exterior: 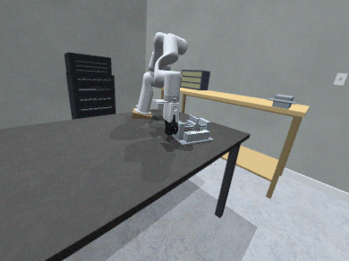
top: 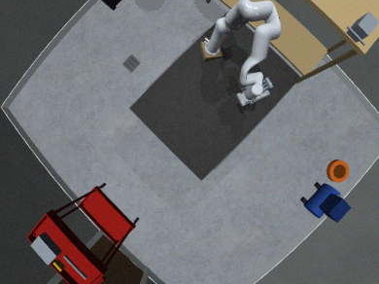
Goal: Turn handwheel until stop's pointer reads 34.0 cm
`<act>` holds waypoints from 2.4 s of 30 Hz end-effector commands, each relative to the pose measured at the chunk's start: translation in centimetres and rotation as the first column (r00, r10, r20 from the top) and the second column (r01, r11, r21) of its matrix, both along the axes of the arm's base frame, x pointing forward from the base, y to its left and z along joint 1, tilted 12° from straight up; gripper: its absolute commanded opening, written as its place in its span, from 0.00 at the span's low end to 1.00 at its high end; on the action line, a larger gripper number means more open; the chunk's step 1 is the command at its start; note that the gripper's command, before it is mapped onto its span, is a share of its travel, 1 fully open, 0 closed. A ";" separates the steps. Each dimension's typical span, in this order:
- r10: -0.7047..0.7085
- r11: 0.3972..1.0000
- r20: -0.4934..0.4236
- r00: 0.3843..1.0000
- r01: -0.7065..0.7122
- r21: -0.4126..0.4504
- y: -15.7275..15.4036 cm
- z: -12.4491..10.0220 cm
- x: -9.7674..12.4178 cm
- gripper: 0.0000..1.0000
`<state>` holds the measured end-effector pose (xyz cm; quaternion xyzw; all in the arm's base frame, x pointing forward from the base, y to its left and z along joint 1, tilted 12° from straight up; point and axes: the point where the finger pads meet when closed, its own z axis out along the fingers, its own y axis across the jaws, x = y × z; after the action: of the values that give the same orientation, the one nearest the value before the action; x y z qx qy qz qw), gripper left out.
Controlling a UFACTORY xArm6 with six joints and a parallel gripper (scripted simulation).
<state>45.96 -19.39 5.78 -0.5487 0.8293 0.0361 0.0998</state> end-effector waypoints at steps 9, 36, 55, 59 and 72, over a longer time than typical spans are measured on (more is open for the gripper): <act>0.000 1.000 0.000 1.000 0.000 0.001 0.8 -1.6 -1.0 0.06; 0.000 1.000 0.000 1.000 0.000 0.001 2.1 -1.2 -4.2 0.06; 0.000 1.000 0.000 1.000 0.000 0.001 1.7 2.1 -5.1 0.06; 0.000 1.000 0.000 1.000 0.000 0.001 1.3 2.8 -4.6 0.06; 0.000 1.000 0.000 1.000 0.000 0.001 0.4 3.6 -3.0 0.06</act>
<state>42.09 -18.51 9.03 -0.5489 0.8291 0.0401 0.0983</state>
